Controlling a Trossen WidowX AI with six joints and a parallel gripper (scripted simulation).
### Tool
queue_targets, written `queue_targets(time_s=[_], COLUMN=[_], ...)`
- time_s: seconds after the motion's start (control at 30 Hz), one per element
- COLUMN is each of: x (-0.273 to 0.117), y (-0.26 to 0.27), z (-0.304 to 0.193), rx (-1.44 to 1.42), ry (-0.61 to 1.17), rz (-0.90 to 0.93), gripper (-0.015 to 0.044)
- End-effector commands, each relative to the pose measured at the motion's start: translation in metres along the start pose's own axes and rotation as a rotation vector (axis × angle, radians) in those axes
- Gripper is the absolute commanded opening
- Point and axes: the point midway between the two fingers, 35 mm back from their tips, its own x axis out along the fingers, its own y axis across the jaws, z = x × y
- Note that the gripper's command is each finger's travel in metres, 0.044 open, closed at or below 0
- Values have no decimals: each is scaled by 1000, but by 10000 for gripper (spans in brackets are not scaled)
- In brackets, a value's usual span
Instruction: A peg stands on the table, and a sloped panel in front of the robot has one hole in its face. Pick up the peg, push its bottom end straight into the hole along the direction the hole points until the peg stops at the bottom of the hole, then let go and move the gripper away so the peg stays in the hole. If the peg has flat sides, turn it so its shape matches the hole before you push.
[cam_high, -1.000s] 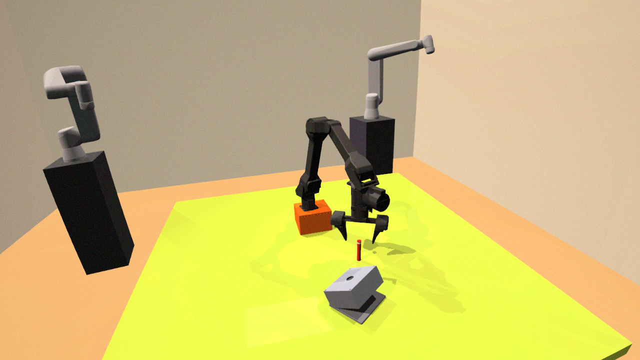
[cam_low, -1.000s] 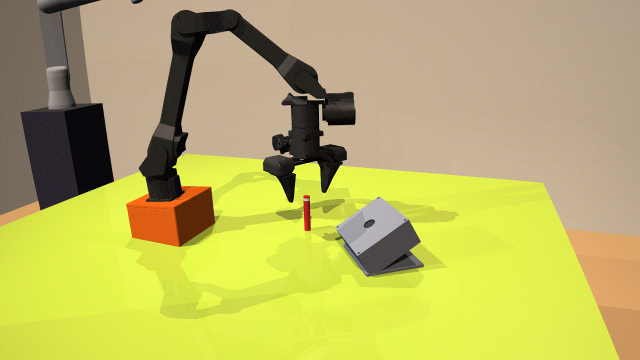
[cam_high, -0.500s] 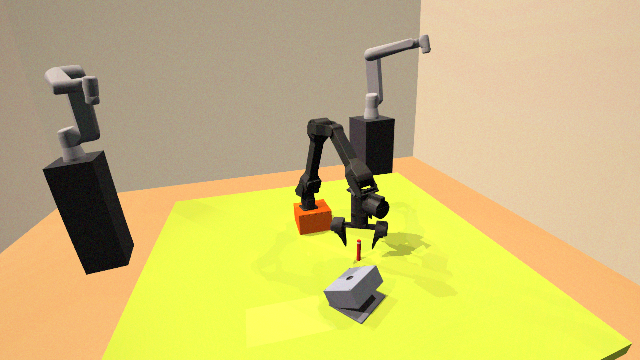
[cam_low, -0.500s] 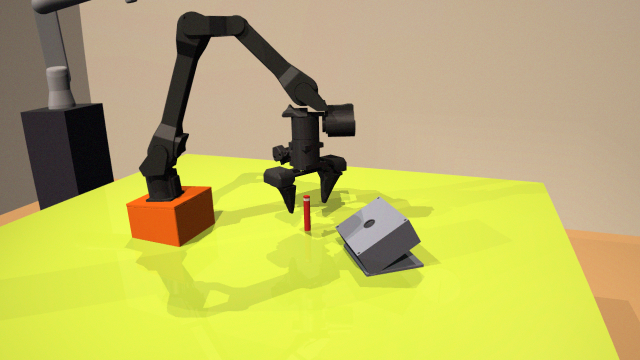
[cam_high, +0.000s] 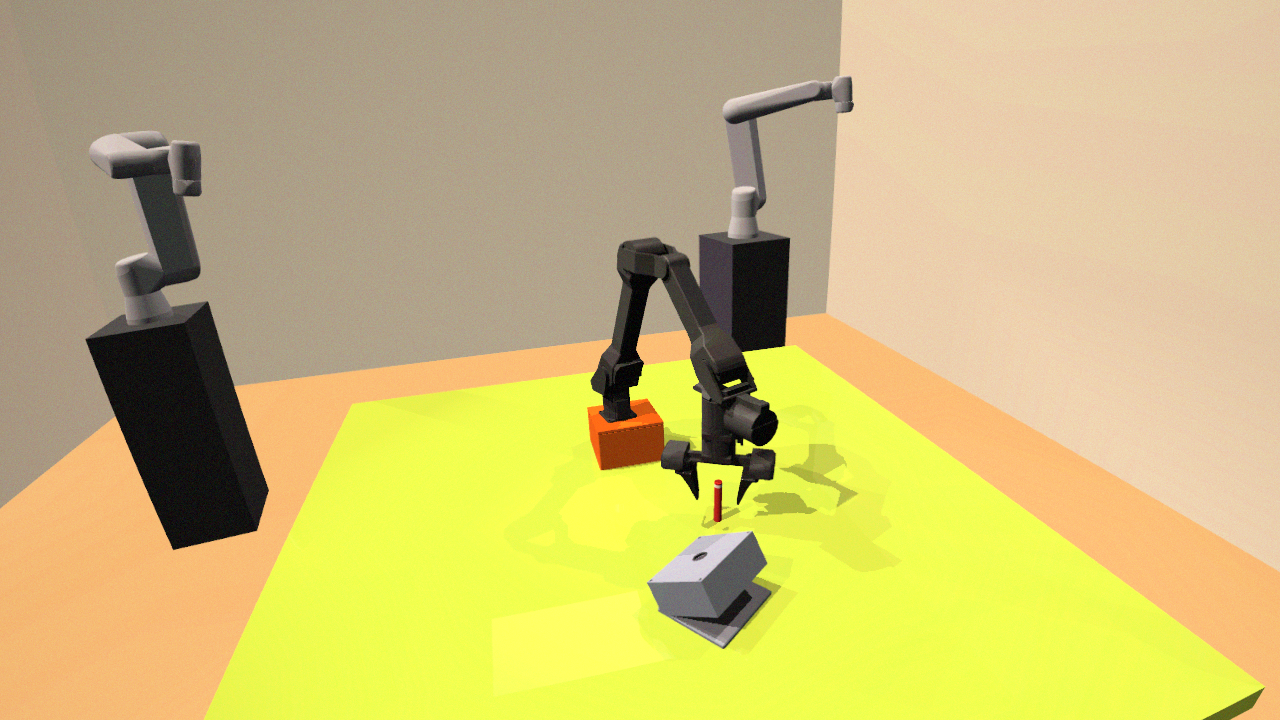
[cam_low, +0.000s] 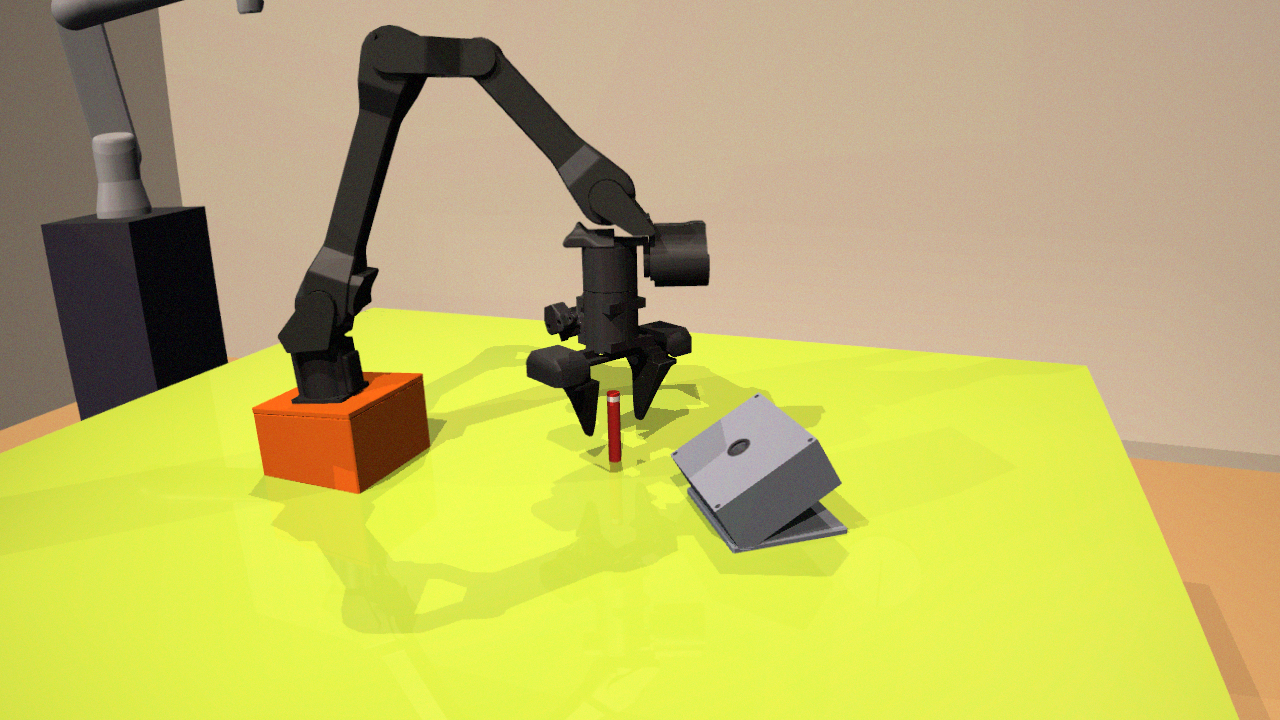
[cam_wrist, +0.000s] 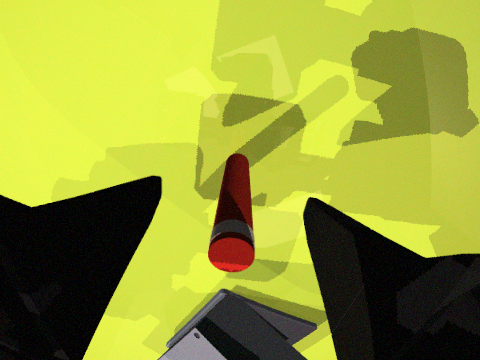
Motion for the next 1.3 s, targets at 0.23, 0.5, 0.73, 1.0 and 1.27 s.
queue_targets(time_s=[0.23,0.5,0.73,1.0,1.27], x=[-1,-1,-24,-69,-81], y=[0,0,-2,0,1], z=[0,0,-2,-1,-3], rx=[0,0,0,0,12], ry=[1,1,0,-4,-5], rz=[-1,-1,-1,-1,-9], gripper=[72,0,0,0,0])
